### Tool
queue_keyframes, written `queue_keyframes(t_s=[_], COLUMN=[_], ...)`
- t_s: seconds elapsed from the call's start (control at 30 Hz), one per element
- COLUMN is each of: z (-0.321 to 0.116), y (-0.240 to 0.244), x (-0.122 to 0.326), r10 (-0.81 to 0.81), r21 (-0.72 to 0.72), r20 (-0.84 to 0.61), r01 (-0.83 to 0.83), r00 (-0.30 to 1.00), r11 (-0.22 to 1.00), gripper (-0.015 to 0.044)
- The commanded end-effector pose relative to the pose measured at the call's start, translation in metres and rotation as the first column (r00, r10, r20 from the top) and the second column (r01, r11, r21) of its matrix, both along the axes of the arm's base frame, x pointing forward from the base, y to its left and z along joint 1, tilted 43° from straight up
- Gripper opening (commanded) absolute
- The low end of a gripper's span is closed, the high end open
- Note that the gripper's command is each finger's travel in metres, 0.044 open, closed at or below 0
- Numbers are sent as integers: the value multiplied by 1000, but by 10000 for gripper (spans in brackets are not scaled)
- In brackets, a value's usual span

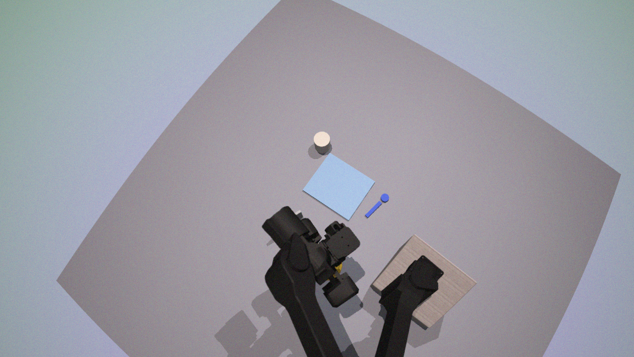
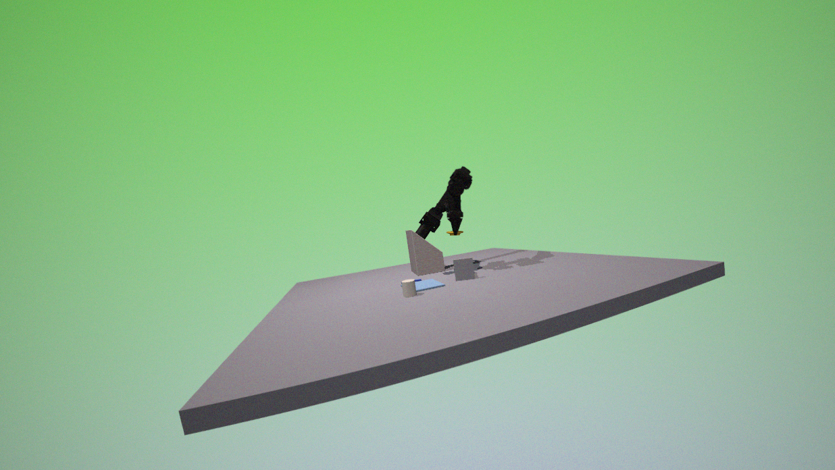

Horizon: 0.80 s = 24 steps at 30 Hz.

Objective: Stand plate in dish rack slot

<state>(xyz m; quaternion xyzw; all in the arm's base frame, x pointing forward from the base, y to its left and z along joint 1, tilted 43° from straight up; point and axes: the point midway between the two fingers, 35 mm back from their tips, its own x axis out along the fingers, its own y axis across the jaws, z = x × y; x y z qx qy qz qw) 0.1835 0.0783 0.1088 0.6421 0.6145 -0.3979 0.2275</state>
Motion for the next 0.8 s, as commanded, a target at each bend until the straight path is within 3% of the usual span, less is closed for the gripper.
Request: queue_keyframes(t_s=[0.0,0.77], z=[-12,-70], y=[1,1], x=[-3,-7], r10=[44,325], r21=[-68,-492], r20=[-4,34], r01=[-44,-267], r00=[999,945], r11=[997,829], gripper=[0,0])
